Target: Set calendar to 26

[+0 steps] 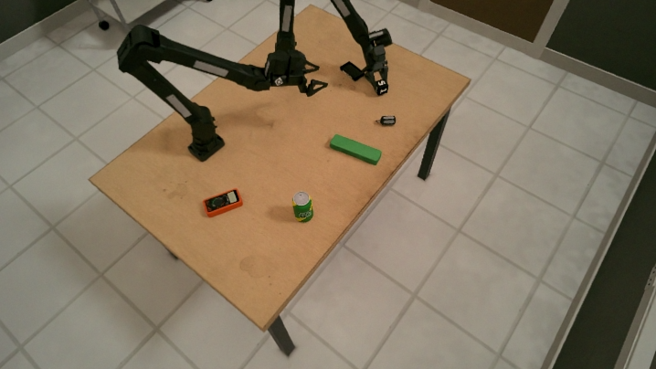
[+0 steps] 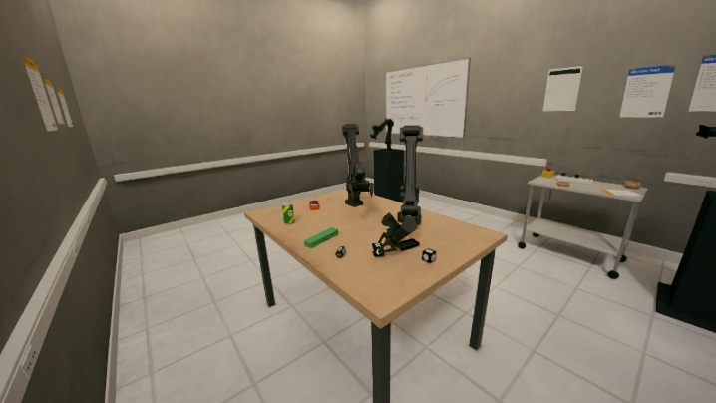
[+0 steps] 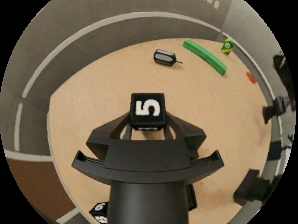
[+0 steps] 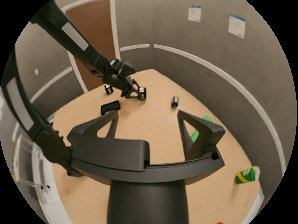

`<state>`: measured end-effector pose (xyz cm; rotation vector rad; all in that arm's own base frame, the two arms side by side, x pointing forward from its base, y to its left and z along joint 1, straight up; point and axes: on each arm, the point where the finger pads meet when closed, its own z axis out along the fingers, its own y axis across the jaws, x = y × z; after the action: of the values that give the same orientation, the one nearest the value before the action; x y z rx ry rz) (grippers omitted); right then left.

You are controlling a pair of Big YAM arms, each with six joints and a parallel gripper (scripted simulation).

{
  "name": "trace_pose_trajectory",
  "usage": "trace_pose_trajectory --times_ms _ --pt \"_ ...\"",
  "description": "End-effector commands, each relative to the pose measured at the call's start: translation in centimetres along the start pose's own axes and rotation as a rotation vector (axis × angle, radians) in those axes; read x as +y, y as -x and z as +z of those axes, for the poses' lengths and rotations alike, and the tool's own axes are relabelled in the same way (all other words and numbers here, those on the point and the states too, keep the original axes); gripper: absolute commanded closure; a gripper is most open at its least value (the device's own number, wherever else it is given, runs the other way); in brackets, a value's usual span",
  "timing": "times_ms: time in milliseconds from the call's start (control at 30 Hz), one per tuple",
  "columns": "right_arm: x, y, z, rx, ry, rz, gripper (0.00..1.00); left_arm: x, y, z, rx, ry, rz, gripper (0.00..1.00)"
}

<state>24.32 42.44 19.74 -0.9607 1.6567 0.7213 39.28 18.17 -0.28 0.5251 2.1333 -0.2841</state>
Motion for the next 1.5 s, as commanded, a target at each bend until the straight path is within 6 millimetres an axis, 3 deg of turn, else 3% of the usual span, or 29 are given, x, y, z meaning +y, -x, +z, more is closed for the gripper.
trace_pose_trajectory --times_ms 0,833,1200,1300,1467 --pt "0.1 0.5 0.1 -0.007 0.003 0.000 0.00 0.5 -0.6 0.3 -0.005 0.008 0.006 0.60" --pt "0.1 0.5 0.1 -0.007 0.003 0.000 0.00 -0.1 -1.6 1.1 -0.002 -0.001 0.000 0.60" --pt "0.1 0.5 0.1 -0.007 0.003 0.000 0.00 0.3 -0.7 0.6 -0.006 0.006 0.009 0.60" --pt "0.1 0.5 0.1 -0.007 0.003 0.000 0.00 0.5 -1.0 0.2 -0.005 0.013 0.010 0.33" --pt "0.1 0.5 0.1 -0.007 0.003 0.000 0.00 0.9 -0.5 -0.9 -0.008 0.017 0.011 0.31"
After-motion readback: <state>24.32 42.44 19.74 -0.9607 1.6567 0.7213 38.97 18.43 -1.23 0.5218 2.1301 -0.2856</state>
